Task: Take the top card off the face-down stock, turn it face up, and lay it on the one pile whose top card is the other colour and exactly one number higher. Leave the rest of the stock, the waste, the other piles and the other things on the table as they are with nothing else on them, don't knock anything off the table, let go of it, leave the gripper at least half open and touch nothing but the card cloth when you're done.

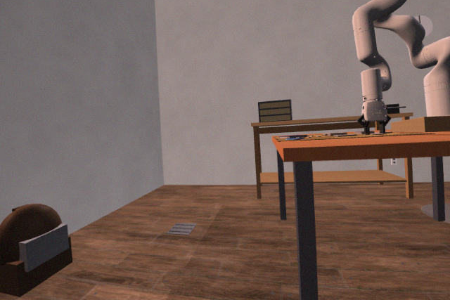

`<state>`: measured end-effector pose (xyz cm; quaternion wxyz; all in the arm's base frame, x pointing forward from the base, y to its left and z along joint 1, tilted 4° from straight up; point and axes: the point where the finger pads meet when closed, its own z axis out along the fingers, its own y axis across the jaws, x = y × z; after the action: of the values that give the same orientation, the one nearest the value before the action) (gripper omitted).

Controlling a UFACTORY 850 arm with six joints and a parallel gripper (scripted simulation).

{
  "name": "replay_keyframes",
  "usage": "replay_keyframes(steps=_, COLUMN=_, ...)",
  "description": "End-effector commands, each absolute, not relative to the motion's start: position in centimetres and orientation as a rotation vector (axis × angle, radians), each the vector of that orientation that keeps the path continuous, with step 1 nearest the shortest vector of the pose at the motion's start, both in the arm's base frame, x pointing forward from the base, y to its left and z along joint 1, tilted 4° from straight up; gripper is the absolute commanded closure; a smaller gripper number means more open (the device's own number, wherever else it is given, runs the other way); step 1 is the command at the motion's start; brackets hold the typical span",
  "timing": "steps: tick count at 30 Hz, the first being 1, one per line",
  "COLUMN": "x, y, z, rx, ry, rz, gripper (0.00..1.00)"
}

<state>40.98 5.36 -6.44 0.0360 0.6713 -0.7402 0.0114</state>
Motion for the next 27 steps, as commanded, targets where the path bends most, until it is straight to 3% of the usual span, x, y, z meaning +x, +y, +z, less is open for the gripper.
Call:
replay_keyframes(steps=1, x=41.04, y=5.37, z=-6.41, rx=2.063, ry=-2.274, rz=0.036, gripper=0.27)
replay_keyframes(steps=7, x=41.04, y=5.37, z=-6.41, rx=2.063, ry=-2.274, rz=0.036, gripper=0.27)
replay_keyframes(steps=8, x=41.04, y=5.37, z=-6.41, rx=2.063, ry=-2.274, rz=0.036, gripper=0.32)
replay_keyframes(steps=18, x=41.04, y=5.37, z=-6.41, rx=2.063, ry=-2.274, rz=0.036, gripper=0.32)
replay_keyframes(steps=19, x=41.04, y=5.37, z=-6.41, rx=2.063, ry=-2.274, rz=0.036, gripper=0.39)
replay_keyframes(steps=27, x=41.04, y=5.37, z=-6.41, rx=2.063, ry=-2.274, rz=0.036, gripper=0.39)
